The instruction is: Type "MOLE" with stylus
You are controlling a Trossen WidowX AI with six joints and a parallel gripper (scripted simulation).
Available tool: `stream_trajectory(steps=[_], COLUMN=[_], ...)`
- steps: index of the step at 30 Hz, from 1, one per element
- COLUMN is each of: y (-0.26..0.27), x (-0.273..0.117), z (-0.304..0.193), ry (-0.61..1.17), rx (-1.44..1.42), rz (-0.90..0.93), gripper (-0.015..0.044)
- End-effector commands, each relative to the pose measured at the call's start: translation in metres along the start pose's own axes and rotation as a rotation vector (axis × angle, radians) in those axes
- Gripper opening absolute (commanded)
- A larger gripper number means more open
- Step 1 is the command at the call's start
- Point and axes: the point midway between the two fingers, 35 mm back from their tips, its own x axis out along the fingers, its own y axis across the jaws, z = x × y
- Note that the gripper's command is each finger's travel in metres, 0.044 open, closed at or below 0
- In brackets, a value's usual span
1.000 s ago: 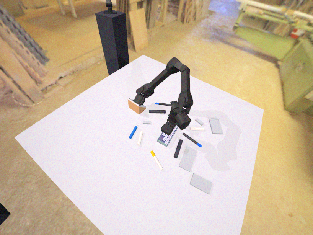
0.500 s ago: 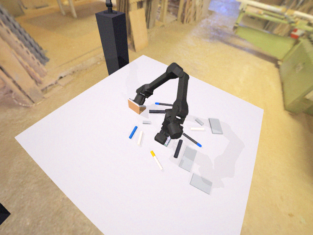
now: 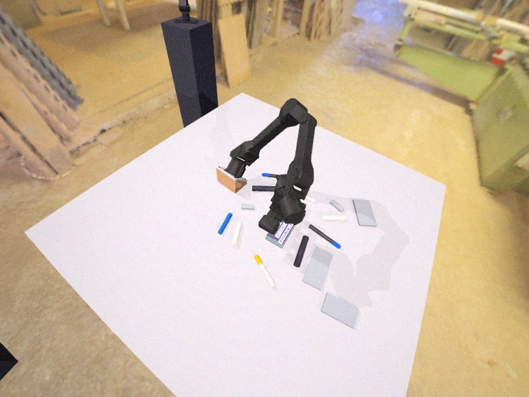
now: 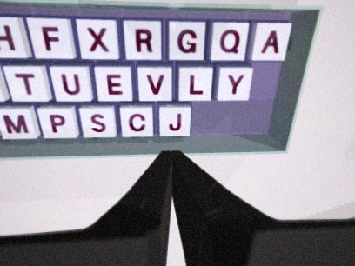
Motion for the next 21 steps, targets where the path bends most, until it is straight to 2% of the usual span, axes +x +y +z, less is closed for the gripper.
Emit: stream_trajectory(steps=[1, 7, 14, 21], y=[0.002, 0.004, 0.082, 0.085], x=[0.000, 0.000, 0.001, 0.001], z=[-0.004, -0.004, -0.004, -0.005], ry=[0.001, 0.001, 0.001, 0.001], rx=[-0.007, -0.007, -0.006, -0.006], rz=[-0.007, -0.007, -0.004, -0.003], gripper=[0.0000, 0.0000, 0.0000, 0.0000])
